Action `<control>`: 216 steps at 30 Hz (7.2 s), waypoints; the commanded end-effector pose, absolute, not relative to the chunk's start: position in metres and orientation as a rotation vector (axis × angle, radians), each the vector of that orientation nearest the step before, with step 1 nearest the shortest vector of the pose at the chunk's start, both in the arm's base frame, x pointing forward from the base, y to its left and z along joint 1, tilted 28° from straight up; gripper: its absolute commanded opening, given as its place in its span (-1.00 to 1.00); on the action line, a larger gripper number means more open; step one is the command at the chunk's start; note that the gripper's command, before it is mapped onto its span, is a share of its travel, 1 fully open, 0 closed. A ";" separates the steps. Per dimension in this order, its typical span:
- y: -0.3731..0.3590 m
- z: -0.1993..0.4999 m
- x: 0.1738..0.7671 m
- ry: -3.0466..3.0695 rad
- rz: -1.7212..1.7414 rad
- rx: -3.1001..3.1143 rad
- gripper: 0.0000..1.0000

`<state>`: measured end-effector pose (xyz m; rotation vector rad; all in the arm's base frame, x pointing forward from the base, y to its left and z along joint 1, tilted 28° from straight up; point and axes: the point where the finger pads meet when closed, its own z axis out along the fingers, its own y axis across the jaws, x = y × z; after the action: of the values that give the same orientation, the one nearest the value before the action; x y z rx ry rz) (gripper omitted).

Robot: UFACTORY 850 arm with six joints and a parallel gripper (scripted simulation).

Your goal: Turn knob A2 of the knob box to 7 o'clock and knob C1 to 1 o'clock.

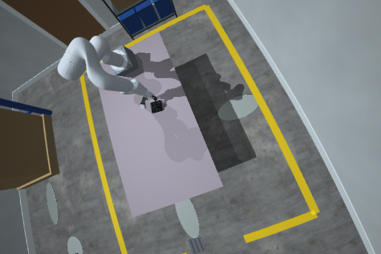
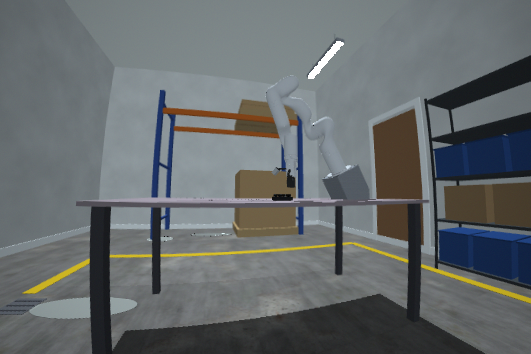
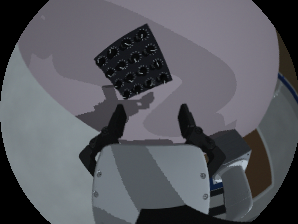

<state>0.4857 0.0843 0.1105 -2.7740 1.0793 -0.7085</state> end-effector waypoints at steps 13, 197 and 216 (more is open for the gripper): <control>0.076 0.118 0.494 1.641 -0.638 -2.353 1.00; 0.031 0.121 0.548 2.615 0.013 0.470 -0.61; 0.030 0.118 0.549 2.615 0.013 0.470 -0.61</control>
<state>0.5483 0.0303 0.1180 0.4702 2.6164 0.0122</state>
